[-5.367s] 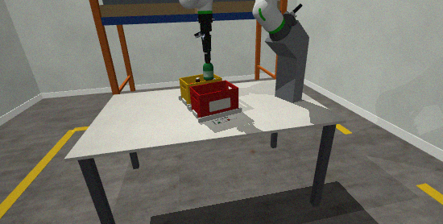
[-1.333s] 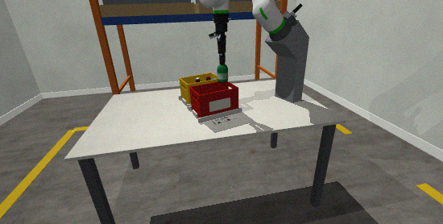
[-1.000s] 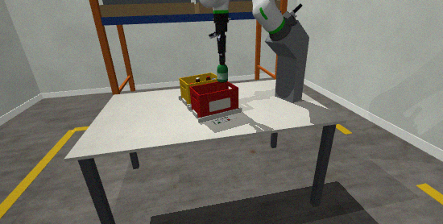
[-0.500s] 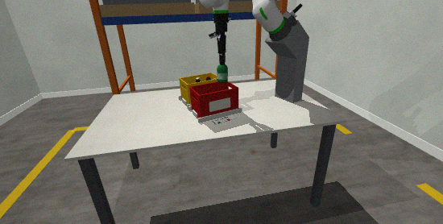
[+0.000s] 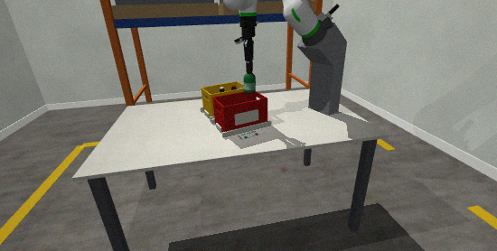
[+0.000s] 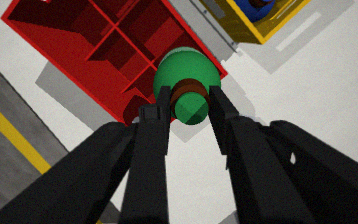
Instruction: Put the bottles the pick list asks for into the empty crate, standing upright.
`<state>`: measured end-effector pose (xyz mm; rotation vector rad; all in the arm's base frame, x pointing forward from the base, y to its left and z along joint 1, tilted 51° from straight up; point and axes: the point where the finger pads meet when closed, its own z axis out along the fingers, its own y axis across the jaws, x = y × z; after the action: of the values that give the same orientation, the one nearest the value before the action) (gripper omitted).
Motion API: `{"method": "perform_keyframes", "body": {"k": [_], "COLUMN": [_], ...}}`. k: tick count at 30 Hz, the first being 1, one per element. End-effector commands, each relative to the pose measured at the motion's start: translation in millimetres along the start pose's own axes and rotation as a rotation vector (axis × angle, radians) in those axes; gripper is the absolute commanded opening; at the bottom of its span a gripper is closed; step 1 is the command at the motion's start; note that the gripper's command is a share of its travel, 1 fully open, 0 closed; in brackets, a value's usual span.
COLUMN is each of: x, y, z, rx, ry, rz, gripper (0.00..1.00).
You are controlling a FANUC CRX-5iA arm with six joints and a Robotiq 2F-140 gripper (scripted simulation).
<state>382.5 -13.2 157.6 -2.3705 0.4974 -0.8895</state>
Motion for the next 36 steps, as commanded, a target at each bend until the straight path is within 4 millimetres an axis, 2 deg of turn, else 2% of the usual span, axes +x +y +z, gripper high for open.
{"method": "perform_keyframes", "body": {"k": [1,36], "x": [0,1], "y": [0,0], "z": [2,33], "rx": [-0.001,-0.001], "ry": [0.001,0.001], "rz": [0.000,0.000], "gripper": [0.10,0.10]}}
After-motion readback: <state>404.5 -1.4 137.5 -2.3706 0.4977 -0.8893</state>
